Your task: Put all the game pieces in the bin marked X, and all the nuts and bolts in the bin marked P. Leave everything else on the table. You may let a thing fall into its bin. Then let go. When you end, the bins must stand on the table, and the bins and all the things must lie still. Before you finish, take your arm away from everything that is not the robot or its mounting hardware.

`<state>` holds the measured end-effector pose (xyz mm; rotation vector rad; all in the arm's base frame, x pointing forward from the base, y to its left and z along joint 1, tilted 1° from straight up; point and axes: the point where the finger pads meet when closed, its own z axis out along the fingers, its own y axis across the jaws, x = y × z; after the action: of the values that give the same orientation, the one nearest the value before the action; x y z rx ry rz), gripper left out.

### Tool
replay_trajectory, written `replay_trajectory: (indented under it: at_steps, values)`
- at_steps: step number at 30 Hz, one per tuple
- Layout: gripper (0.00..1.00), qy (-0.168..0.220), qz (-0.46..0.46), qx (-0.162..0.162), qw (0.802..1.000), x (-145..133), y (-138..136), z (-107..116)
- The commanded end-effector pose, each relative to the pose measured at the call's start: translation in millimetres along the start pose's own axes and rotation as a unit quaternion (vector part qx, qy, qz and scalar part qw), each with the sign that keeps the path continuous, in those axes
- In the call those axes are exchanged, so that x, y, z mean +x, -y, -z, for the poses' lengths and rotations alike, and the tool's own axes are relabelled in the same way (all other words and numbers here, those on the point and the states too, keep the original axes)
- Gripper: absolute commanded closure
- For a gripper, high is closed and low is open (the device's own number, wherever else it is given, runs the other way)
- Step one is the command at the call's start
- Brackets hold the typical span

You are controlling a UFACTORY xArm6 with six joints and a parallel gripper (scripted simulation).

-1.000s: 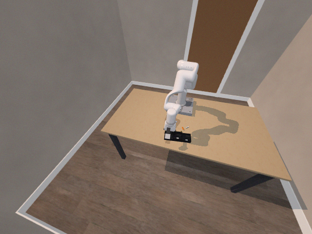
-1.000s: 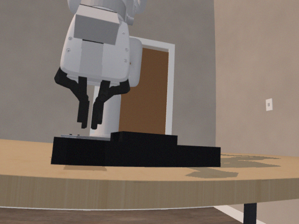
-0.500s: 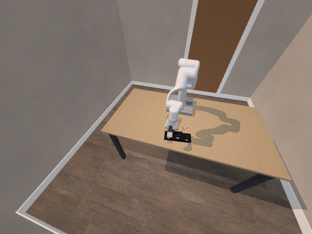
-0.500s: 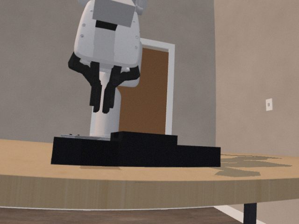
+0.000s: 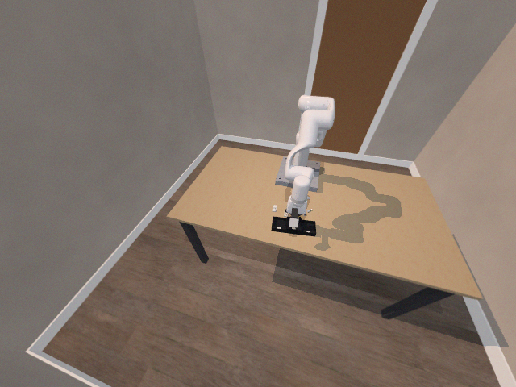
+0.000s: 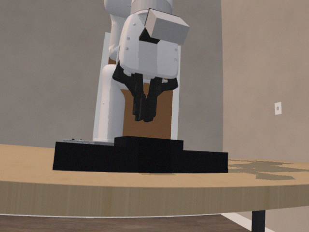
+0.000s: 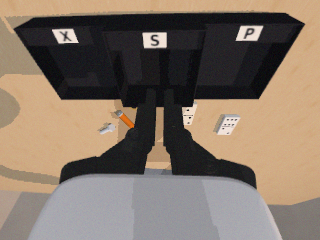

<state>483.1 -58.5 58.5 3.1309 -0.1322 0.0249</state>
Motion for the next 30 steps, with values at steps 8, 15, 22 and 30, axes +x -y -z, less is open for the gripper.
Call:
replay_trajectory:
  at_steps: [8, 15, 22, 30]
  values:
    - [0.93, -0.003, -0.001, -0.001, 1.000, 1.0, 5.5, -8.8]
    - [0.93, -0.003, -0.001, -0.001, 1.000, 1.1, 5.5, -27.5]
    - [0.93, -0.003, -0.001, -0.001, 1.000, 1.1, 5.5, -46.2]
    - [0.93, -0.002, -0.001, -0.001, 1.000, 1.2, 5.4, -57.6]
